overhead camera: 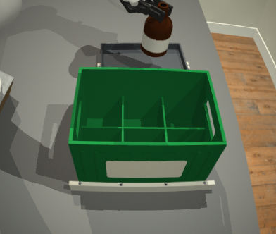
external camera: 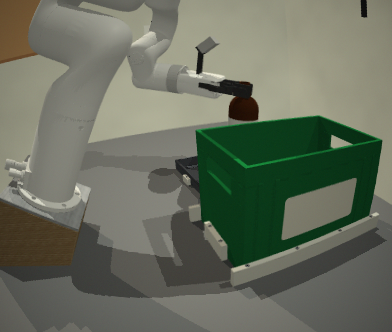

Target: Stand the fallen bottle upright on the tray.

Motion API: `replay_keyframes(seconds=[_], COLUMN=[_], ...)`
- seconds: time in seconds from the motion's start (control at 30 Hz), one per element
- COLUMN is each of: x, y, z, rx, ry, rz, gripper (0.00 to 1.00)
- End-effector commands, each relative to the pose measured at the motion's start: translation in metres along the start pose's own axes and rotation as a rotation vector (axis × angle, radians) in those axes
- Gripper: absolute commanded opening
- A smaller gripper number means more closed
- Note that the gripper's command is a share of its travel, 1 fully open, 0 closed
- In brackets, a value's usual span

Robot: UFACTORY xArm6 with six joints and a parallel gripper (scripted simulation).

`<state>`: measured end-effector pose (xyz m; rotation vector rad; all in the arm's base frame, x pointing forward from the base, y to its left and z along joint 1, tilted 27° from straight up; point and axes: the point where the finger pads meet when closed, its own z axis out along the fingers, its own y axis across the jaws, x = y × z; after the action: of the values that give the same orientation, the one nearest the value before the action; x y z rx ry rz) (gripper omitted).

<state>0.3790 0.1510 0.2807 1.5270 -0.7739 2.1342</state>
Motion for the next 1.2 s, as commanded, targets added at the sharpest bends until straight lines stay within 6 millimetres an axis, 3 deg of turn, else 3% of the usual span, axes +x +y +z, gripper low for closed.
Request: replay_keyframes(seconds=[0.0, 1.17], x=[0.001, -0.018], y=[-0.001, -0.001], z=[0.000, 0.003], rx=[0.000, 0.000], ry=[0.000, 0.000], rz=[0.003, 0.003], gripper=[0.00, 0.00])
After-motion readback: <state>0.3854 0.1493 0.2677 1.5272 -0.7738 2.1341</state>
